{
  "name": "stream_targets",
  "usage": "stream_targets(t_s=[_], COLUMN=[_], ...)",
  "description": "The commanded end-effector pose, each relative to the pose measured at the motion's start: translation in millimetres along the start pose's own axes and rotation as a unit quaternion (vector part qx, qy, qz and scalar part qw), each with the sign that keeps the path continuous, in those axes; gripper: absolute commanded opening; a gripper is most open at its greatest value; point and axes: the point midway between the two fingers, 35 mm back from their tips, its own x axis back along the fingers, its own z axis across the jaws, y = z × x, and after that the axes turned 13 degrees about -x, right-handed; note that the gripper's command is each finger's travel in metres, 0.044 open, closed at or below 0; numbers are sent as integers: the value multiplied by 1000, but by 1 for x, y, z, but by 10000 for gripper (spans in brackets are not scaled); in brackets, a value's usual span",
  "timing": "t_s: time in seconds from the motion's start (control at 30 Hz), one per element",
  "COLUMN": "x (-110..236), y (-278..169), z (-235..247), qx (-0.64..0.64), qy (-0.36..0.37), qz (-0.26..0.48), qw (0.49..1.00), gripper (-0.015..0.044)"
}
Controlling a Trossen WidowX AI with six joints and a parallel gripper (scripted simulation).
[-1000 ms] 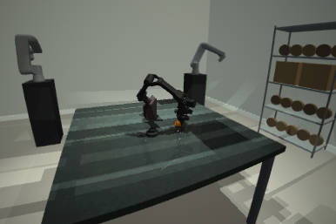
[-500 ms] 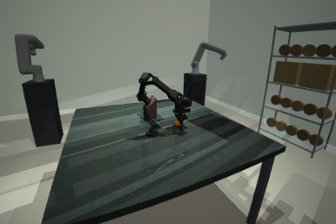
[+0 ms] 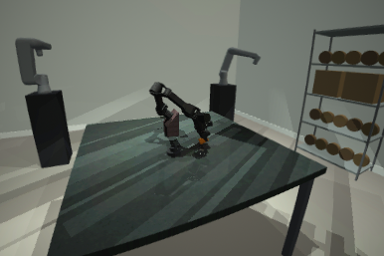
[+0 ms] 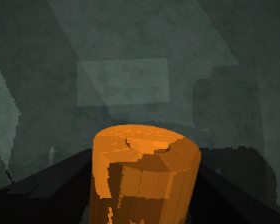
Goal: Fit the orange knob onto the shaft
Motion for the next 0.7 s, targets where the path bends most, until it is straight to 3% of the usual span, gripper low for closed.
stream_targets(t_s=[0.0, 0.67], x=[3, 13], y=[-3, -22], z=[0, -4], qx=[2, 3], qy=[7, 47], qz=[-29, -191], qw=[1000, 980], gripper=[179, 179])
